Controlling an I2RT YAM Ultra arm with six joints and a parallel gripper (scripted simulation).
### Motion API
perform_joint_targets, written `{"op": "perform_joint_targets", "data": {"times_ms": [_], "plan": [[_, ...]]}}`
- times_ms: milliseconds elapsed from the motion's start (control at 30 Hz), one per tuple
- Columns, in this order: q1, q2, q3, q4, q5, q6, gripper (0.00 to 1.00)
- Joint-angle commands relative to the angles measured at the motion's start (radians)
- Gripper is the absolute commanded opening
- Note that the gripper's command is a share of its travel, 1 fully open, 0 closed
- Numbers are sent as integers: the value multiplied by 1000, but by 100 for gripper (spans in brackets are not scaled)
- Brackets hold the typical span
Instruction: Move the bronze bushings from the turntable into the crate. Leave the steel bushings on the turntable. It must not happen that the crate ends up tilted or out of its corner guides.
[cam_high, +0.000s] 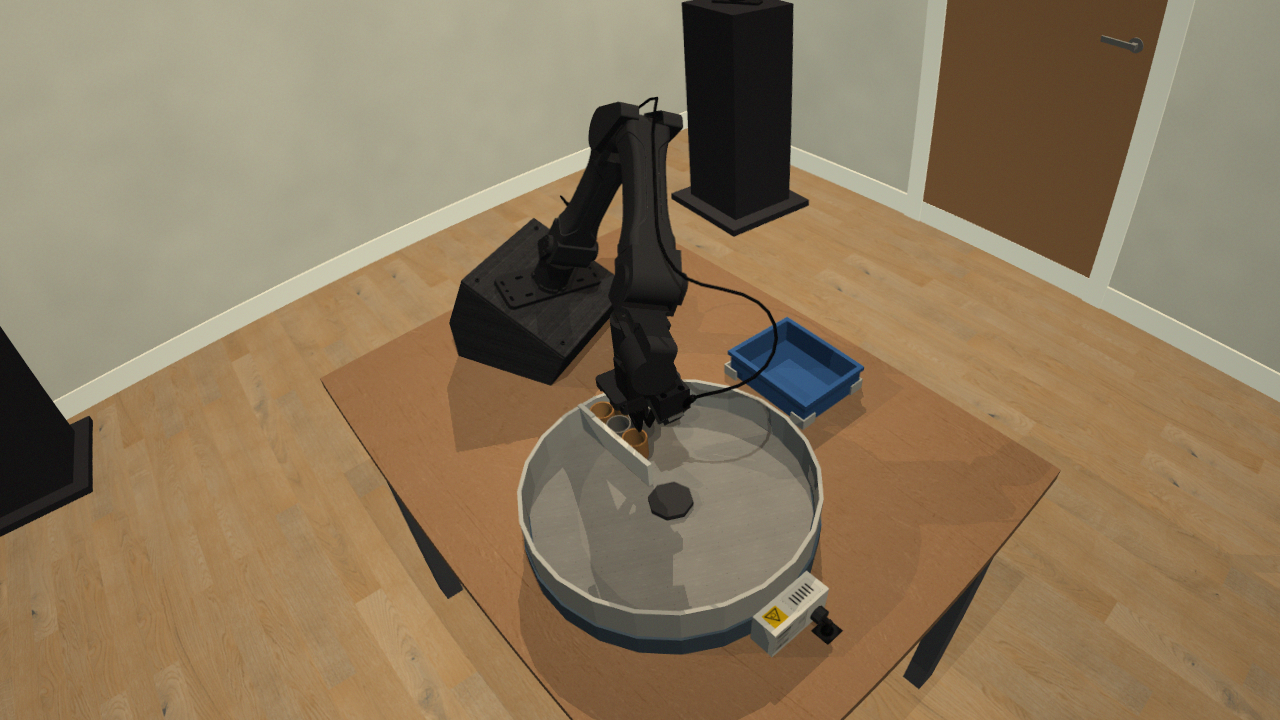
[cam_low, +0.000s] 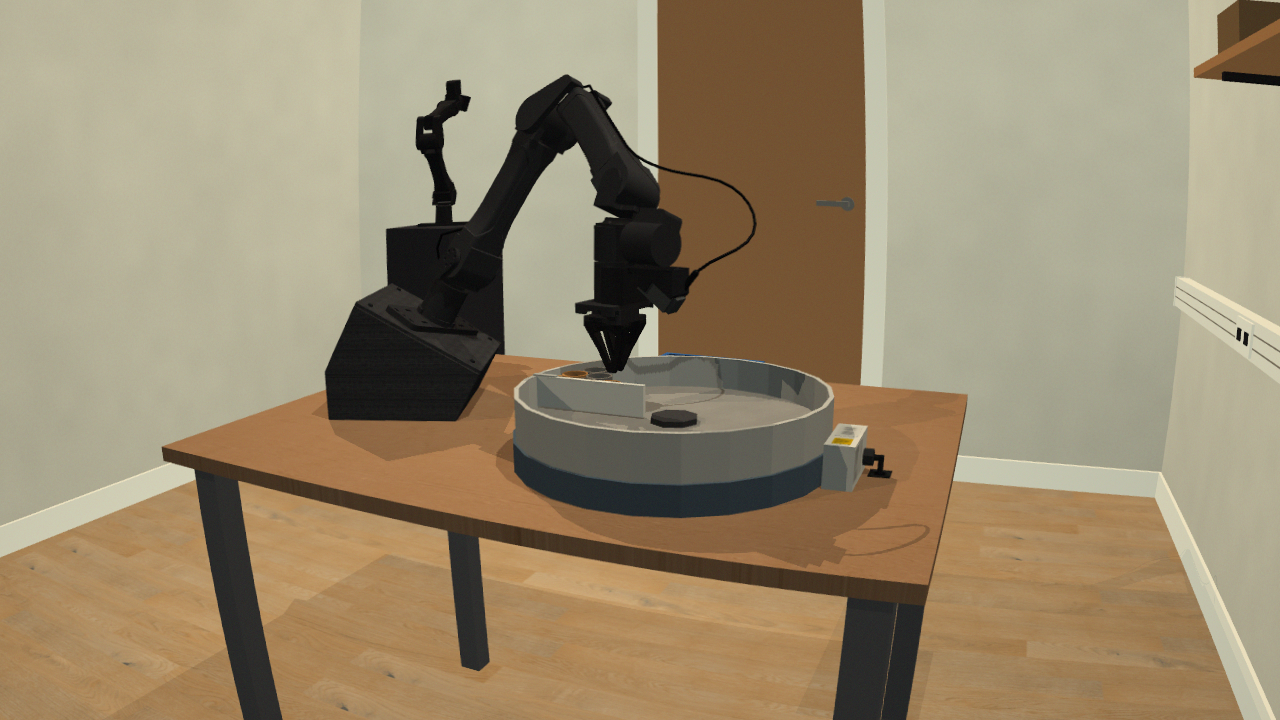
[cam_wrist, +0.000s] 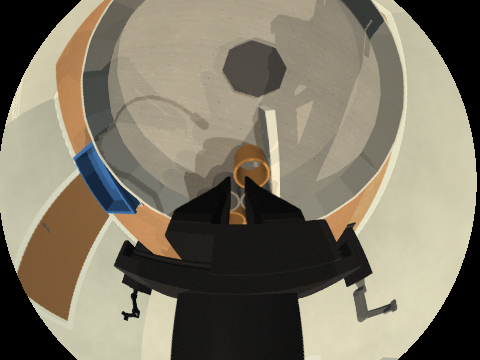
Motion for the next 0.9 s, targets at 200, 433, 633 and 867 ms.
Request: {"op": "perform_joint_targets", "data": {"times_ms": [200,433,633,867], "plan": [[-19,-34,-17,11,4,-6,15],[-20,-35,0,7,4,-7,15],[-20,-35,0,7,4,-7,15],[-20,-35,0,7,4,-7,15]]}}
